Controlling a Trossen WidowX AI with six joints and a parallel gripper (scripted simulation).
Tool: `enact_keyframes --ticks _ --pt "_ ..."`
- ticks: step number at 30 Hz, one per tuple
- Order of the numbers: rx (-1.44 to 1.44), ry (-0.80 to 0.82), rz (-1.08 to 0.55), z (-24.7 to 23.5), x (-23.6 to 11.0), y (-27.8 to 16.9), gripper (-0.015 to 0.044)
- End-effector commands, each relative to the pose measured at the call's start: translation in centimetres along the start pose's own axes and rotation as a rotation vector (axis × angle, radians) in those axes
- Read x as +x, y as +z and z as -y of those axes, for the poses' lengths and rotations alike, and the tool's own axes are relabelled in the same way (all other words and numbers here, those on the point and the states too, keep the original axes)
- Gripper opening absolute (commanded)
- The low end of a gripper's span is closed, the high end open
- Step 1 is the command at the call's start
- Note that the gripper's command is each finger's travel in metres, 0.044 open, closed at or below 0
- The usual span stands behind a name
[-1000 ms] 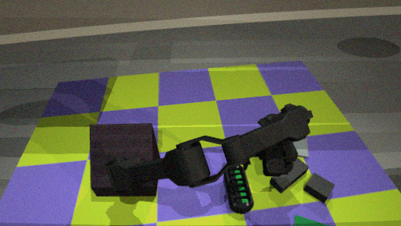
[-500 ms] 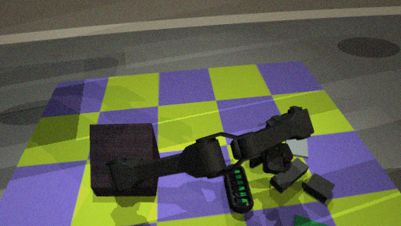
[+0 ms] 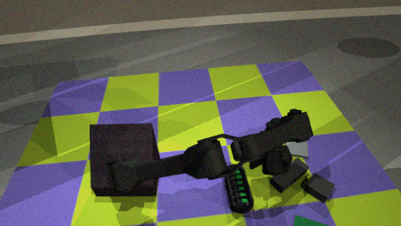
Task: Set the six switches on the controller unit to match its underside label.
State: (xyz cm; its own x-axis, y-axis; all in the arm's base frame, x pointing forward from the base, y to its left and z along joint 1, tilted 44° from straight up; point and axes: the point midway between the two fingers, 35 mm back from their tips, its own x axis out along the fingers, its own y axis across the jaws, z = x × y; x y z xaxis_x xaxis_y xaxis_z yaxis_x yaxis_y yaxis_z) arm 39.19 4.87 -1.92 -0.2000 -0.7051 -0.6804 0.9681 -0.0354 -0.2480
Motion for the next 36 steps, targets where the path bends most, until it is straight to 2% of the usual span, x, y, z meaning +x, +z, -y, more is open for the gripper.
enact_keyframes --ticks 1,22,36 --pt "-0.006 -0.006 0.005 -0.2 1.0 0.1 0.0000" --pt "-0.006 -0.005 0.007 -1.1 4.2 0.1 0.0000" --pt "-0.006 -0.005 0.007 -0.8 4.4 0.1 0.0000"
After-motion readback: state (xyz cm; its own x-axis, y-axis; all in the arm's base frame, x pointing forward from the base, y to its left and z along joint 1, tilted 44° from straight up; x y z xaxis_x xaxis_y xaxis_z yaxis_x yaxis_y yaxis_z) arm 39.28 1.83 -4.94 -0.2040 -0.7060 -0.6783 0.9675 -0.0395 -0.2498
